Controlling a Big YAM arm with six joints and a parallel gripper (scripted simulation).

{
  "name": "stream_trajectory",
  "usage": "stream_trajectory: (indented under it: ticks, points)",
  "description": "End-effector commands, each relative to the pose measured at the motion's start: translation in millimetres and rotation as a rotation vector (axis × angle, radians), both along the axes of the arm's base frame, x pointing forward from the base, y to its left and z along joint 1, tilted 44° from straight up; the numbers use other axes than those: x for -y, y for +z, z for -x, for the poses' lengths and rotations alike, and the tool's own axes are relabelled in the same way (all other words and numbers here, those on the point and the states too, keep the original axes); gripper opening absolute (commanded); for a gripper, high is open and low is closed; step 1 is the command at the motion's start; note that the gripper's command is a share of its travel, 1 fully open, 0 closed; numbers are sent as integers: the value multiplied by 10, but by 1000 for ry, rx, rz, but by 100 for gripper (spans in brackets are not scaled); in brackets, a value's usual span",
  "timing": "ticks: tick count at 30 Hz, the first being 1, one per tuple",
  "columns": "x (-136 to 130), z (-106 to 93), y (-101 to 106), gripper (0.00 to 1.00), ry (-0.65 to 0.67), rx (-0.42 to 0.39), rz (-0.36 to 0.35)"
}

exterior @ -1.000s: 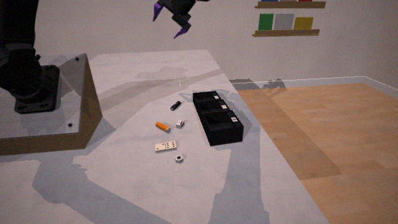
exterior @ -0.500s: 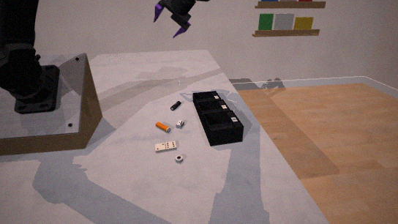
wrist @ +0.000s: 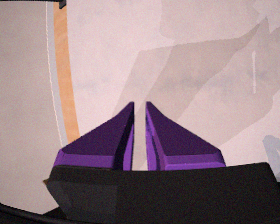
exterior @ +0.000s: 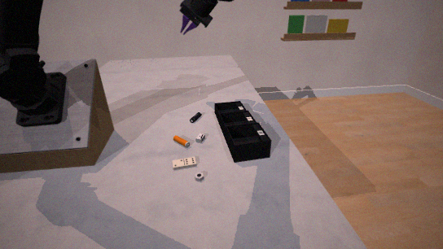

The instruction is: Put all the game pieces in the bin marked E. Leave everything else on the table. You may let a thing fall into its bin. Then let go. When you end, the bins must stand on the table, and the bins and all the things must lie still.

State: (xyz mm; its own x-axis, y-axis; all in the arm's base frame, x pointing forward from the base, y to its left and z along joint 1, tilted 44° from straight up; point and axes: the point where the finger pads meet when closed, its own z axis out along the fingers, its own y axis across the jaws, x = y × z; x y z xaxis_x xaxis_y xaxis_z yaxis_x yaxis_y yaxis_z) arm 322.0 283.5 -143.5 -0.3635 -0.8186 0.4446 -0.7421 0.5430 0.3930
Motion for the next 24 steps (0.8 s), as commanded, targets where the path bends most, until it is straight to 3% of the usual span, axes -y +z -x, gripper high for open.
stream_trajectory:
  ticks: [1,18,21,22,23,24]
  points:
    - [-1,1,1,8,0,0,0]
    - [-1,1,1,8,0,0,0]
    - [111,-45,-136,8,3,5,-14]
    - [109,-134,76,8,-40,74,2]
    - [126,-167,150,8,-52,108,37]
    - [173,-160,254,8,-56,106,69]
